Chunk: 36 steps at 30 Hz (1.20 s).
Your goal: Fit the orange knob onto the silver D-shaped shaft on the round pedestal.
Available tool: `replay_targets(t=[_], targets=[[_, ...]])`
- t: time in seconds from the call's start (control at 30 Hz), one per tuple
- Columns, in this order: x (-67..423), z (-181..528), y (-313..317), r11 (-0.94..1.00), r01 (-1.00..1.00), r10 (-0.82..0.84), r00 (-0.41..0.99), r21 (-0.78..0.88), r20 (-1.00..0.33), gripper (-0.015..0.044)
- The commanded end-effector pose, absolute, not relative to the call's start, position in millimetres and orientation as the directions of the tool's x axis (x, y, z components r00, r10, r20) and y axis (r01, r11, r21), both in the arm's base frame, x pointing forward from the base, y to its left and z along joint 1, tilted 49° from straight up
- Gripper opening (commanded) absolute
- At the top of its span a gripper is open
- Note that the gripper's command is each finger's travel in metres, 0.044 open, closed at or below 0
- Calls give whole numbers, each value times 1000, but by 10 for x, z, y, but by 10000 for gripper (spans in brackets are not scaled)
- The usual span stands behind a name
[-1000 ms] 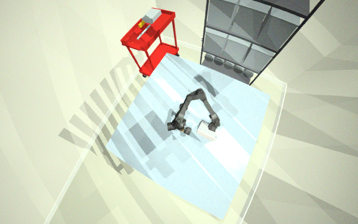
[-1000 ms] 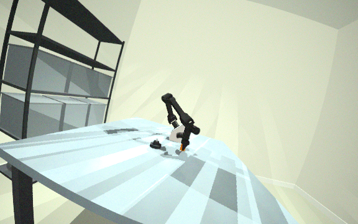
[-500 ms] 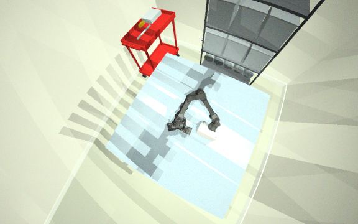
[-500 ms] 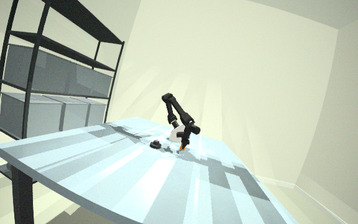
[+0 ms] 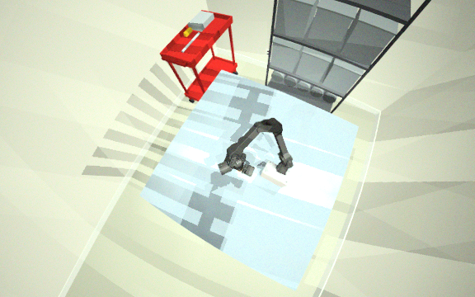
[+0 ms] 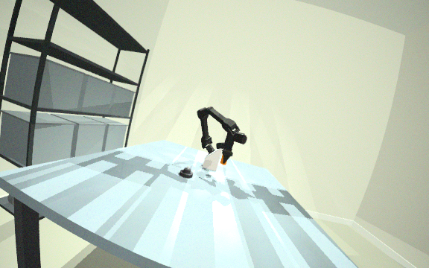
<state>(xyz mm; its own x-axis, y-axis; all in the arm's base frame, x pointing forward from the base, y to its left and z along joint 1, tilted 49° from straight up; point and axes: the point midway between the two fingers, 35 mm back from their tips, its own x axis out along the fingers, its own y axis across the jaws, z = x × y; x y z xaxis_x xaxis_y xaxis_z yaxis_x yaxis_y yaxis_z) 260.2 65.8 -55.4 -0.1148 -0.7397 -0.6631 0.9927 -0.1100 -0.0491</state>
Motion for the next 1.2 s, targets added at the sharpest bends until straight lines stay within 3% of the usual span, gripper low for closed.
replay_targets(t=[0.0,0.27,1.17], targets=[[2615,-368,844,-114,993,-736,-106,-32,-669,0],[2610,-354,858,-75,997,-743,-59,-5,-667,0],[2648,35,1253,353,865,-657,500,357,-563,0]])
